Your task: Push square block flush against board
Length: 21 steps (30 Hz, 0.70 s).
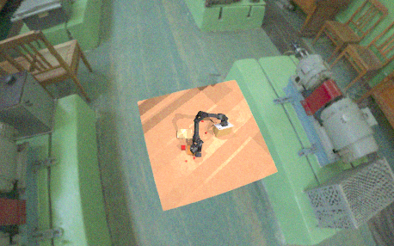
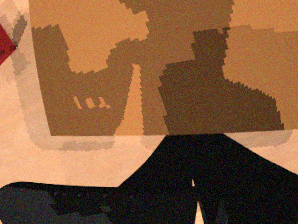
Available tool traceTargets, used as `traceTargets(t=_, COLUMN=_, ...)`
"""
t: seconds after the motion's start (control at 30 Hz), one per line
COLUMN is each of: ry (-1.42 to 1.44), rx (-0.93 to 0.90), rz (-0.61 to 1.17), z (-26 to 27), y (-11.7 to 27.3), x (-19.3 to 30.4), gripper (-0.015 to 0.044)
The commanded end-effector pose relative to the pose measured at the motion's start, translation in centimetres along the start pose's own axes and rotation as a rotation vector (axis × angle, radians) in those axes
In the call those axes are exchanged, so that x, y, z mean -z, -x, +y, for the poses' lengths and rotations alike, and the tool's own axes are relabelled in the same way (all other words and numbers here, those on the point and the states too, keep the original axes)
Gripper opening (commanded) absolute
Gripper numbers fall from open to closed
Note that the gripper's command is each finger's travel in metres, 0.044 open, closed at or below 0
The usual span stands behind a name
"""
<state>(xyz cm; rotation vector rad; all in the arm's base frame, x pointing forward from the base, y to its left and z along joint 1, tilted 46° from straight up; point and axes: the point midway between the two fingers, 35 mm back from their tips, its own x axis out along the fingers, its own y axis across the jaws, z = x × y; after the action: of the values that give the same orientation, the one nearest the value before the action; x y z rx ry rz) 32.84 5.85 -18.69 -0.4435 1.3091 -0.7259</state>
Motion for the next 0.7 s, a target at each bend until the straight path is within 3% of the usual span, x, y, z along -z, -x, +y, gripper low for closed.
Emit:
traceTargets(t=0.0, ry=-0.005, rx=0.003, rz=-0.004, z=-0.1, y=-0.1, x=0.0, gripper=0.0)
traceTargets(t=0.67, ry=-0.004, rx=0.002, rz=-0.003, z=0.2, y=-0.1, x=3.3, gripper=0.0)
